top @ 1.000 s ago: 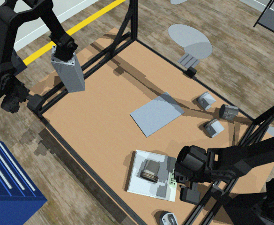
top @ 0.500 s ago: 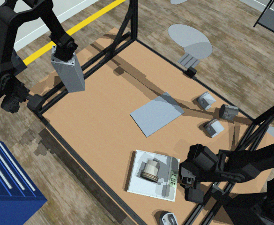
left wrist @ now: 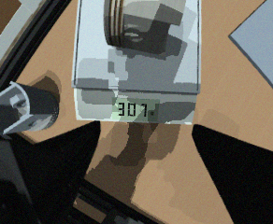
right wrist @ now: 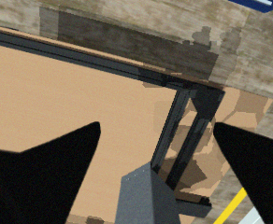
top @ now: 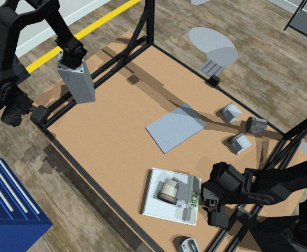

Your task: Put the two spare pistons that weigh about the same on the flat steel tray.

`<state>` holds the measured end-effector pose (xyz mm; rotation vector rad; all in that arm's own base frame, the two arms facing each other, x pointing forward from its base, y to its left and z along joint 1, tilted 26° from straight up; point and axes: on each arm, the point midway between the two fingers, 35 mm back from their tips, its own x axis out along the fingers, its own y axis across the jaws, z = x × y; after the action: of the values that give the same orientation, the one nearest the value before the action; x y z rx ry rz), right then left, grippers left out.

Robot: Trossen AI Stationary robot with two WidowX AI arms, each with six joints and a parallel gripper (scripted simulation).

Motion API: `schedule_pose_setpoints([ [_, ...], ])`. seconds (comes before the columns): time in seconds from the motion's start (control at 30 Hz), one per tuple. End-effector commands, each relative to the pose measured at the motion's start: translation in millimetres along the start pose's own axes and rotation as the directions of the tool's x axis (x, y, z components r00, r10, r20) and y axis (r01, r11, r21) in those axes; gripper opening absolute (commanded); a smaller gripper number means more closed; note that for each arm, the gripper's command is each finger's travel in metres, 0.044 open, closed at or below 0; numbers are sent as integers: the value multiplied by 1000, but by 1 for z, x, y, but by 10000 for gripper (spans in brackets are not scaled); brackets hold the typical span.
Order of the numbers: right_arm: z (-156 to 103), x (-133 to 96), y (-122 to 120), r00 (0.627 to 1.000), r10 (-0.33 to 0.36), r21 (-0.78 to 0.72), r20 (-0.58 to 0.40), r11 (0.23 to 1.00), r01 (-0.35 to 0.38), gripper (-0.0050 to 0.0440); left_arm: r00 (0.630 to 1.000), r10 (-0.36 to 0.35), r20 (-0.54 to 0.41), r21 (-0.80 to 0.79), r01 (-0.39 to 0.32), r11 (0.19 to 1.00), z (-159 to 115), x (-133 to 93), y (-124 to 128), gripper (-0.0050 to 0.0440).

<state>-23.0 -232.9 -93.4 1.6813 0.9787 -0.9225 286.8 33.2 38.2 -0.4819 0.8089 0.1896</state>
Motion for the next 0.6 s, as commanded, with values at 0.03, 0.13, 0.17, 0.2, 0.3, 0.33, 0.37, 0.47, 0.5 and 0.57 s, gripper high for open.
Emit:
schedule_pose_setpoints([
  [0.03, 0, 0, 0, 1000, 2, 0, -1, 1000, -2, 440, 1000, 1, -6, 2, -1, 1000, 0, 1, 0, 378],
  [0.13, 0, 0, 0, 1000, 2, 0, -1, 1000, -2, 440, 1000, 0, -7, 3, 0, 1000, 0, 1, 0, 378],
  [0.17, 0, 0, 0, 1000, 2, 0, -1, 1000, -2, 440, 1000, 0, -7, 3, 0, 1000, 0, 1, 0, 378],
  [0.2, 0, 0, 0, 1000, 2, 0, -1, 1000, -2, 440, 1000, 0, -7, 4, 0, 1000, 0, 1, 0, 378],
  [0.3, 0, 0, 0, 1000, 2, 0, -1, 1000, -2, 440, 1000, 0, -7, 4, 0, 1000, 0, 1, 0, 378],
  [0.33, 0, 0, 0, 1000, 2, 0, -1, 1000, -2, 440, 1000, -1, -7, 4, 1, 1000, 0, 1, 0, 378],
  [0.37, 0, 0, 0, 1000, 2, 0, -1, 1000, -2, 440, 1000, -1, -7, 5, 1, 1000, 0, 1, 0, 378],
  [0.47, 0, 0, 0, 1000, 2, 0, -1, 1000, -2, 440, 1000, -1, -7, 5, 1, 1000, 1, 0, 0, 378],
  [0.5, 0, 0, 0, 1000, 2, 0, -1, 1000, -2, 440, 1000, -1, -7, 5, 1, 1000, 1, 0, 0, 378],
  [0.57, 0, 0, 0, 1000, 2, 0, -1, 1000, -2, 440, 1000, -1, -7, 6, 1, 1000, 1, 0, 0, 378],
])
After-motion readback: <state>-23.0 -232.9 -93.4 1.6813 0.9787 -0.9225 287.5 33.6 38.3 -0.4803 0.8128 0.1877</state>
